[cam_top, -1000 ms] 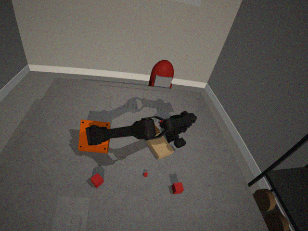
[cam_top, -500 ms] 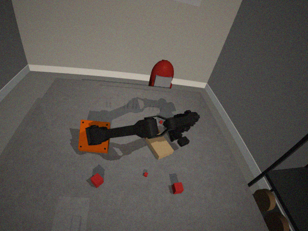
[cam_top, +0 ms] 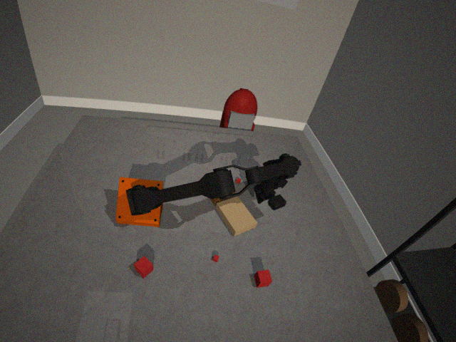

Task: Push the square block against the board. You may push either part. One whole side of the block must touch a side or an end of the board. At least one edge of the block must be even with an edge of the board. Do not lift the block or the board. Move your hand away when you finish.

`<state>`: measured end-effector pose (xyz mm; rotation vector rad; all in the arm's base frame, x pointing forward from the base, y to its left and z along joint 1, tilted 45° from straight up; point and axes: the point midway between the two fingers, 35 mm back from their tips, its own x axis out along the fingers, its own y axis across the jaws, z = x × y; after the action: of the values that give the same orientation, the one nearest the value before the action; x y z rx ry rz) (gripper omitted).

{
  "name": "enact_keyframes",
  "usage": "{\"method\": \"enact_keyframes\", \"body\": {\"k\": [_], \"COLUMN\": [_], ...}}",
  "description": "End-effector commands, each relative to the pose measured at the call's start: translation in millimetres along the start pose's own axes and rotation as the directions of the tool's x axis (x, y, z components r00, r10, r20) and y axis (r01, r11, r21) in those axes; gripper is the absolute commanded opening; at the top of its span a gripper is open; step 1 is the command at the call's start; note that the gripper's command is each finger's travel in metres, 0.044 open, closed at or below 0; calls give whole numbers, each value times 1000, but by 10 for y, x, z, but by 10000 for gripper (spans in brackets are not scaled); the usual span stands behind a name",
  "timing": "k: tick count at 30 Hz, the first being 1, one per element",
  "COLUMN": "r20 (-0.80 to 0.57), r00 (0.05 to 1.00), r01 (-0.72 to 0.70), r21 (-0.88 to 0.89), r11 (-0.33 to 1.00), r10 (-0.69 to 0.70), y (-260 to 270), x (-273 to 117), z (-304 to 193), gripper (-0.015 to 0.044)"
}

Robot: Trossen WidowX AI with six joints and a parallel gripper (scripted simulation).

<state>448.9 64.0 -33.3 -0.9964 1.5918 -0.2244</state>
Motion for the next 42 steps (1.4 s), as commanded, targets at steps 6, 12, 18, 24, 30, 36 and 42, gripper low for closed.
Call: {"method": "enact_keyframes", "body": {"k": [6, 12, 18, 24, 30, 36, 42], "r20": [19, 17, 16, 13, 11, 9, 6], "r00": [1000, 1000, 1000, 1000, 1000, 1000, 1000], "r01": [3, -2, -6, -8, -8, -7, -5], "r21": [48, 251, 444, 617, 765, 881, 959], "r11": [999, 968, 896, 787, 644, 474, 283], "r10": [-4, -2, -1, -1, 0, 0, -1], "y": [-22, -183, -336, -480, -615, -739, -853], "x": [-163, -173, -179, -182, -182, -178, -172], "z": [-3, -117, -240, -372, -513, -661, -816], "gripper": [0, 0, 0, 0, 0, 0, 0]}}
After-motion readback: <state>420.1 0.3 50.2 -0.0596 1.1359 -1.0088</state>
